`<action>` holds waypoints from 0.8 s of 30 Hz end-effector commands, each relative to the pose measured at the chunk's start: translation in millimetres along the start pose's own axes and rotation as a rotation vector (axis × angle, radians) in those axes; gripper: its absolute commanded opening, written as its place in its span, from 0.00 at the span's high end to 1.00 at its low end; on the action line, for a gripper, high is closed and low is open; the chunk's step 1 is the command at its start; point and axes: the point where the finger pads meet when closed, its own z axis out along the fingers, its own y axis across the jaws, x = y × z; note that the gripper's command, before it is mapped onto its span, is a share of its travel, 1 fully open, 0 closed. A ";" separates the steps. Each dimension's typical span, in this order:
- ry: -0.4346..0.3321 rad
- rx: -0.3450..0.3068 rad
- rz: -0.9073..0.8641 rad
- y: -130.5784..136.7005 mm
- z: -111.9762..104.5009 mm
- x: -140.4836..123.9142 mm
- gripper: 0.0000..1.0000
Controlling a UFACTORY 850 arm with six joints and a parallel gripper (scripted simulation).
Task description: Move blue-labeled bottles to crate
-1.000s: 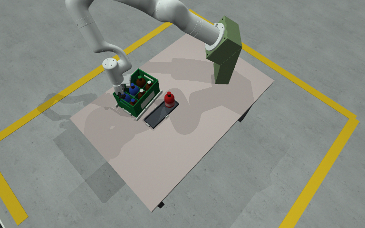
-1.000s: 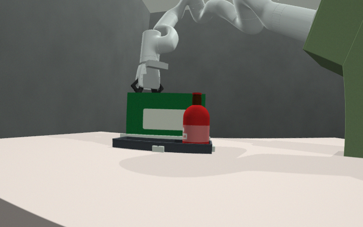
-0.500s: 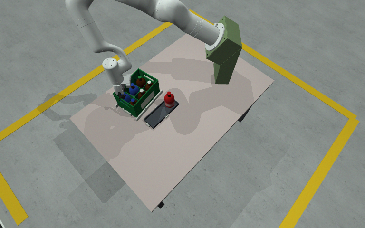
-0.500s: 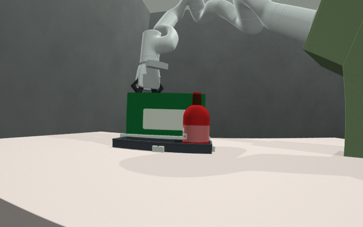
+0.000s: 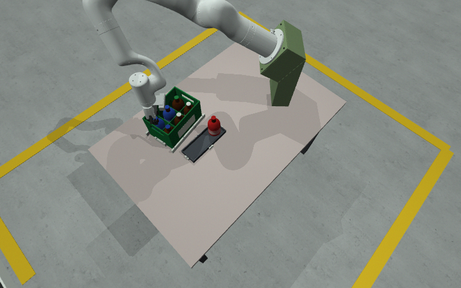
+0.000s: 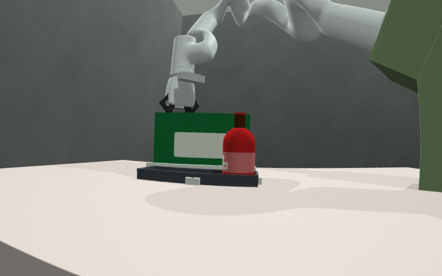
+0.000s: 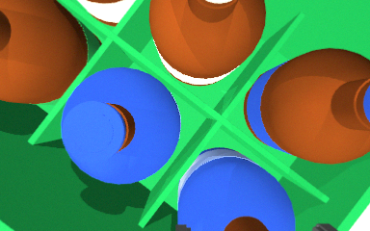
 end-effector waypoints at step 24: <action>-0.001 -0.001 0.000 0.2 -52.7 -0.5 0.34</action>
